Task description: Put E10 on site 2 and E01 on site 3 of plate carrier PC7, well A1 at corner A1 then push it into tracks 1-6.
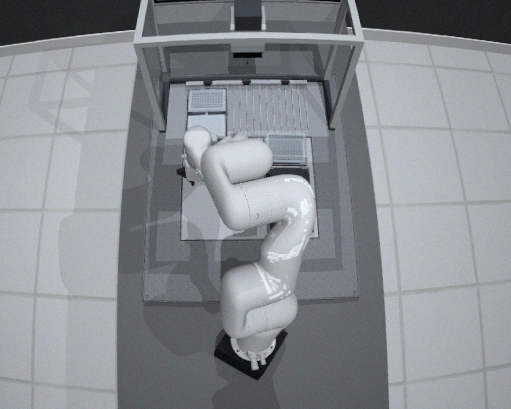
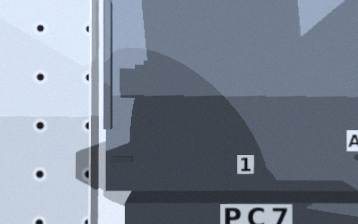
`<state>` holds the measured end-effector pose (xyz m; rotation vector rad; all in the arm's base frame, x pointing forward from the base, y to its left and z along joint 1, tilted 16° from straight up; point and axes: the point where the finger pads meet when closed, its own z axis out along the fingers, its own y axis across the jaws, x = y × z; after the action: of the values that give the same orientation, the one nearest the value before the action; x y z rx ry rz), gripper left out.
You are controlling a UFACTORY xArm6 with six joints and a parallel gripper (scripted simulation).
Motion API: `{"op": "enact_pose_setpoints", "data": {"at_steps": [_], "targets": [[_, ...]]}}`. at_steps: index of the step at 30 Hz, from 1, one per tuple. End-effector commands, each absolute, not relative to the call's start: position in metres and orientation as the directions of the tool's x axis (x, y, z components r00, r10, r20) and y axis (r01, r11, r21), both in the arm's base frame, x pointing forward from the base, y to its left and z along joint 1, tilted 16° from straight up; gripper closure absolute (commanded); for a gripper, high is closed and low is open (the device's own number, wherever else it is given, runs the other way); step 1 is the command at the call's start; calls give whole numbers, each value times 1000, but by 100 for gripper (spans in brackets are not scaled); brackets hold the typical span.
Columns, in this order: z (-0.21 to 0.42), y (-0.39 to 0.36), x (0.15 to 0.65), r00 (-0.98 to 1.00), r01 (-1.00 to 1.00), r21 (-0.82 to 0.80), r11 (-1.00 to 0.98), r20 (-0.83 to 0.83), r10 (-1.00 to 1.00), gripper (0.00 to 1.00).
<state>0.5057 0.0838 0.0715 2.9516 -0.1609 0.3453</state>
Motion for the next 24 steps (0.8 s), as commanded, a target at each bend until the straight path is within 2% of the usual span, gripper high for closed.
{"op": "enact_pose_setpoints", "data": {"at_steps": [1,24], "targets": [[74,84,510,967,-126,150,-981,241,-87,18],[75,83,516,967,-126,150,-981,241,-87,18]]}}
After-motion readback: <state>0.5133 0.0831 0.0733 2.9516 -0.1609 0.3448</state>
